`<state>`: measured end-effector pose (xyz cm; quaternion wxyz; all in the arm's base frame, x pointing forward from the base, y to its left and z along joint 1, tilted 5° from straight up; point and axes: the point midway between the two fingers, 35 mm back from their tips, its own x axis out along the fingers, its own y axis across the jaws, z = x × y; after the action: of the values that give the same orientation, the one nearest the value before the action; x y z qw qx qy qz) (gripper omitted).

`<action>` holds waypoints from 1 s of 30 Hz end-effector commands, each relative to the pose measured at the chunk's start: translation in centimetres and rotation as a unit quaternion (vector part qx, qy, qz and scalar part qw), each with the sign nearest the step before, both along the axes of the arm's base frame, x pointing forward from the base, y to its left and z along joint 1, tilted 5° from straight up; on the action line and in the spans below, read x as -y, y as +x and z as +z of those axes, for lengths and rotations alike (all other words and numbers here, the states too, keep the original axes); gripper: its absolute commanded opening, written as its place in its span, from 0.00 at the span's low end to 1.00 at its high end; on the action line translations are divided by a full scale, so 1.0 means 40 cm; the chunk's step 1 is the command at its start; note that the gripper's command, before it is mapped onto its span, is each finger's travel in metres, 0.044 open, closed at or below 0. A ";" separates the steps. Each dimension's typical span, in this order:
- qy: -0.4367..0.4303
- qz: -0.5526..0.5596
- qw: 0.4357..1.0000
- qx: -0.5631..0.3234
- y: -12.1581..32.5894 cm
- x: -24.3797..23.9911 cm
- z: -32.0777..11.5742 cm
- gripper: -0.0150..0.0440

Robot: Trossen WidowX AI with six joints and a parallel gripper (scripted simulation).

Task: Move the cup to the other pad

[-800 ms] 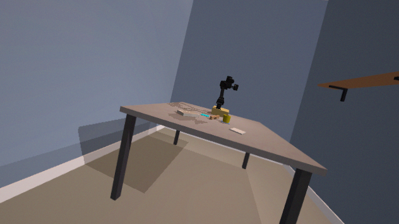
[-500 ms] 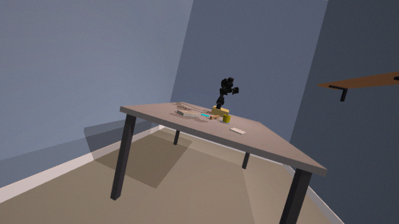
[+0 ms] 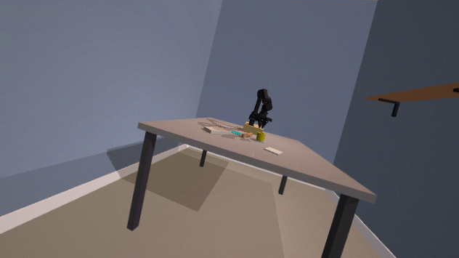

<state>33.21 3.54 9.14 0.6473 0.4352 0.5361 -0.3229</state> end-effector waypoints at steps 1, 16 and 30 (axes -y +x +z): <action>0.001 -0.049 0.997 -0.060 -0.013 -0.009 -0.027 0.54; 0.001 -0.049 0.997 -0.059 -0.005 -0.011 -0.061 0.54; 0.001 -0.049 0.997 -0.060 0.004 -0.014 -0.117 0.54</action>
<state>33.41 4.11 5.20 0.5995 0.4432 0.5511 -0.3748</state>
